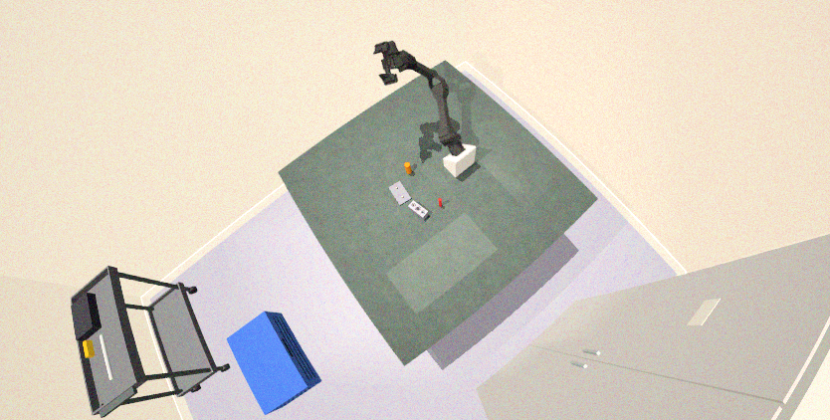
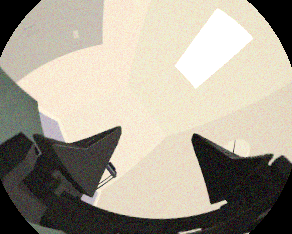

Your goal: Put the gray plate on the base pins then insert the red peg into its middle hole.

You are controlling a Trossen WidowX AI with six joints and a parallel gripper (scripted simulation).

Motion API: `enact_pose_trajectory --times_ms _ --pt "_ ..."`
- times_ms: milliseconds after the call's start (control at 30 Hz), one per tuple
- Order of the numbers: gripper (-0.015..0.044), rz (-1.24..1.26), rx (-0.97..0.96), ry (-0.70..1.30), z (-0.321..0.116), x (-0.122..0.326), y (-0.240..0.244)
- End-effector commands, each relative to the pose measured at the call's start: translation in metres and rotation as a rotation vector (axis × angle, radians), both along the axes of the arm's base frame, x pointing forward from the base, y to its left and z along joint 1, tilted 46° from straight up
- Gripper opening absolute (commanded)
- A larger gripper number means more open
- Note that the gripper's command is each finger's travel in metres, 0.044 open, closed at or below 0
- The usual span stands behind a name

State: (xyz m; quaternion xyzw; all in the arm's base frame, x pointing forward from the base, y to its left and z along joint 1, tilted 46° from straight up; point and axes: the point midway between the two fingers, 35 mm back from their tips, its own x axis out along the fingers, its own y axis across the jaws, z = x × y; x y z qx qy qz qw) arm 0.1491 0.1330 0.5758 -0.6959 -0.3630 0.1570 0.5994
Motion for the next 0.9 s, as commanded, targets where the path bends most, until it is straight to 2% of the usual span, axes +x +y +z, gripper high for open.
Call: enact_pose_trajectory --times_ms 0,67,300,400,633,867 --pt "0.0440 -0.014 0.060 0.146 -0.015 0.024 0.007" --pt "0.0440 -0.042 0.060 0.180 -0.026 0.046 0.016" --pt "0.0440 -0.113 0.231 0.588 -0.081 0.106 0.038" --pt "0.0440 -0.202 0.281 0.766 -0.118 0.136 0.041" --pt "0.0440 -0.381 0.428 1.068 -0.183 0.176 0.044" --pt "0.0440 -0.754 0.780 1.482 -0.292 0.214 0.051"
